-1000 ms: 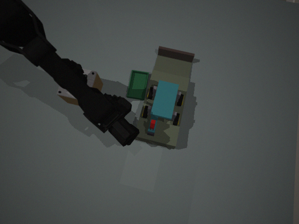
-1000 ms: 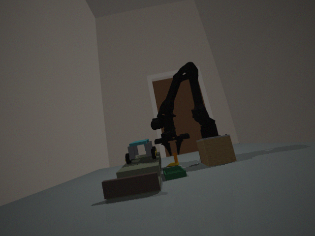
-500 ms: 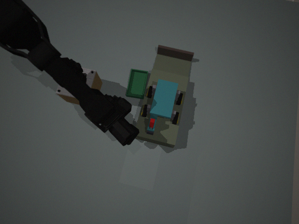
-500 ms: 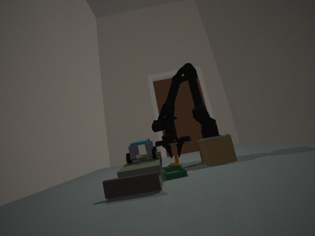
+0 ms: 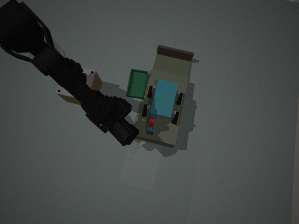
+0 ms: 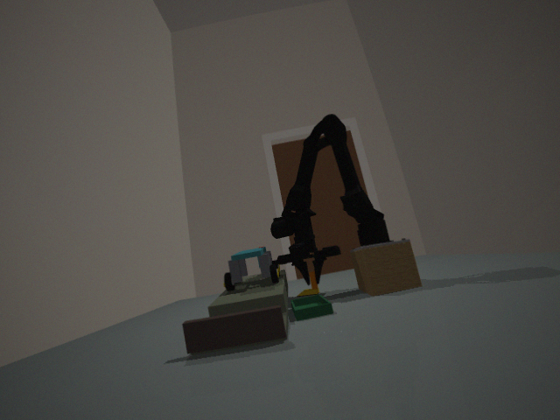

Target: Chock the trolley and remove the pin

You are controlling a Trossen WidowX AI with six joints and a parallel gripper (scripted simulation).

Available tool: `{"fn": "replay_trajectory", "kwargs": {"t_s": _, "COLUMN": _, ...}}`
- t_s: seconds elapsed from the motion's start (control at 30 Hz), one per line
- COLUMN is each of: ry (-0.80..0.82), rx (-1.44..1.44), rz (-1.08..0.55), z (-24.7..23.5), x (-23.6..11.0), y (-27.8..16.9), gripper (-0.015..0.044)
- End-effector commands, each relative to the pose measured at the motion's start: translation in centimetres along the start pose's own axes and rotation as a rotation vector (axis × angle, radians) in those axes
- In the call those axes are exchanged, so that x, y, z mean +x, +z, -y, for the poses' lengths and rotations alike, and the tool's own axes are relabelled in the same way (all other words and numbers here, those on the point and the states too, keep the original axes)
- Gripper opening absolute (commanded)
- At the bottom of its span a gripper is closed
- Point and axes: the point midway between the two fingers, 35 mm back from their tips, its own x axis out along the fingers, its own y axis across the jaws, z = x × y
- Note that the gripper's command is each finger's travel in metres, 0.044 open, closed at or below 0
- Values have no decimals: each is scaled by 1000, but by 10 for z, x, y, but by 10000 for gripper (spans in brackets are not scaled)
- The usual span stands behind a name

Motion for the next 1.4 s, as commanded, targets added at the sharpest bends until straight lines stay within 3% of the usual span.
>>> {"fn": "replay_trajectory", "kwargs": {"t_s": 0.0, "ry": -1, "rx": 0, "rz": 0, "z": 0, "x": 0, "y": 0, "gripper": 72}}
{"fn": "replay_trajectory", "kwargs": {"t_s": 0.27, "ry": 0, "rx": 0, "rz": 0, "z": 0, "x": -1, "y": 0, "gripper": 0}}
{"fn": "replay_trajectory", "kwargs": {"t_s": 1.37, "ry": 10, "rx": -6, "rz": -3, "z": -1, "x": -110, "y": 2, "gripper": 0}}
